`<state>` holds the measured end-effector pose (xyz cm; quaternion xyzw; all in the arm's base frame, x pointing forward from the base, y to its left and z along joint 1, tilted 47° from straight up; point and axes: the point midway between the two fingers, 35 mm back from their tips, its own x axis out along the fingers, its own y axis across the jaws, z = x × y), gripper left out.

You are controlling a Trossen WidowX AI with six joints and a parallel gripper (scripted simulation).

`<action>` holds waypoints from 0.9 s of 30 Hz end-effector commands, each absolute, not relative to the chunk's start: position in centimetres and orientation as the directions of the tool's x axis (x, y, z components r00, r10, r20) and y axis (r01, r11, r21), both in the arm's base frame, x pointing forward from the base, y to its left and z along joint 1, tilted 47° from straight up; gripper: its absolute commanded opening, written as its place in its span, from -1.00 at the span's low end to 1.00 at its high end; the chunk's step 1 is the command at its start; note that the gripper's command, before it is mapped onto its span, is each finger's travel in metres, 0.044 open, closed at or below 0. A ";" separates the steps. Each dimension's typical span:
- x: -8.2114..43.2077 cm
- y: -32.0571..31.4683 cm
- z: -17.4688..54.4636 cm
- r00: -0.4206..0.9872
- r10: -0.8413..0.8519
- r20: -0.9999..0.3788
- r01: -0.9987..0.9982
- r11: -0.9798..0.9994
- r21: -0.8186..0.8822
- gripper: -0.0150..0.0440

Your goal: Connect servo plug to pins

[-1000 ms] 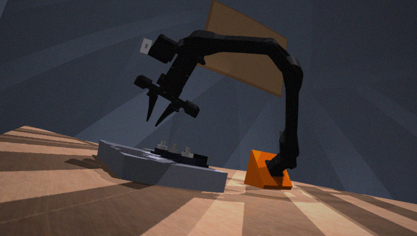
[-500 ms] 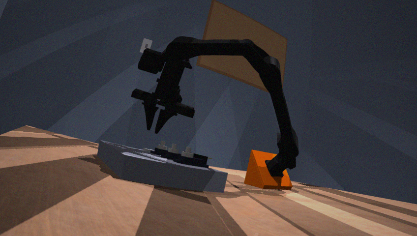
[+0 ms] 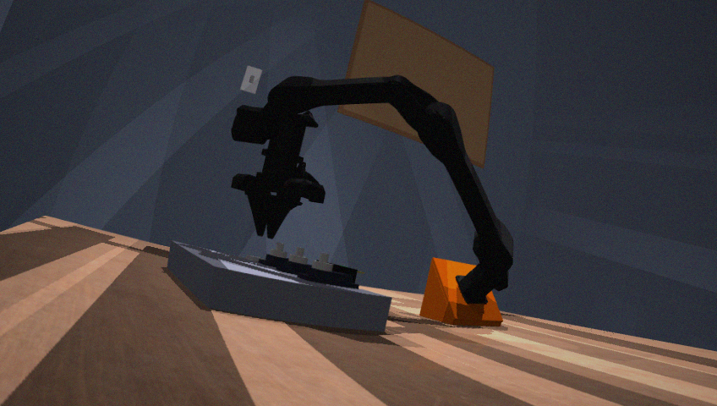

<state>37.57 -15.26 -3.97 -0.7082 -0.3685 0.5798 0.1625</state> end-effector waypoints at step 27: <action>37.8 -12.4 -6.9 0.057 0.719 -0.693 0.315 -0.672 -0.670 -0.37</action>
